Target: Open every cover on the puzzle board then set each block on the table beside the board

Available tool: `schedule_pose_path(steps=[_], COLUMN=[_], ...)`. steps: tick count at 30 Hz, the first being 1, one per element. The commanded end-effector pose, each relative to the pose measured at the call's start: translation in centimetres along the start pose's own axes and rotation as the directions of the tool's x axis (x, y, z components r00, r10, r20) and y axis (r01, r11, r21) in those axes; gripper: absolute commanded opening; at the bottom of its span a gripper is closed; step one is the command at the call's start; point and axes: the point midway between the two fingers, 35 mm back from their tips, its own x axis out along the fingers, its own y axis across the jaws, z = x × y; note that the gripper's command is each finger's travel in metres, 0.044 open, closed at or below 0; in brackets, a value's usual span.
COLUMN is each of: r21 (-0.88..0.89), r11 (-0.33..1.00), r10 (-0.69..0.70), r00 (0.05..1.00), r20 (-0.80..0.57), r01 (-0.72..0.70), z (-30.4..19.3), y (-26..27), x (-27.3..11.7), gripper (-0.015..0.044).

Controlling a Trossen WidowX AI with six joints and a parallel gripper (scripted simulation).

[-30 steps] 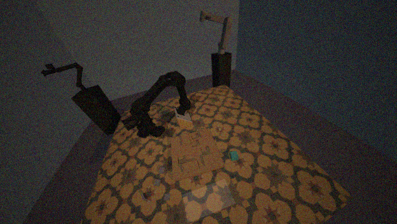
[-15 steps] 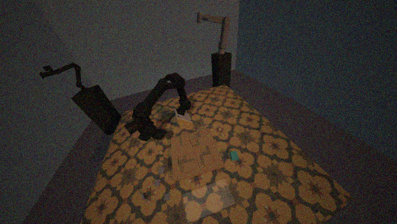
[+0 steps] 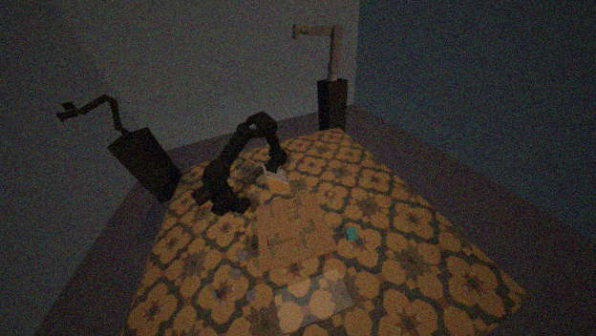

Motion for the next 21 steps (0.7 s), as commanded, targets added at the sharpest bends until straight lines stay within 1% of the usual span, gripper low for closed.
schedule_pose_path(steps=[1,21], r21=[0.006,0.006], r11=[1.0,1.0], r10=[0.006,0.008], r00=[1.0,1.0], r20=[-0.009,-0.01], r01=[-0.006,-0.008], z=[-0.3,-0.6], y=[0.1,0.2], x=[0.9,4.1], gripper=[0.008,0.008])
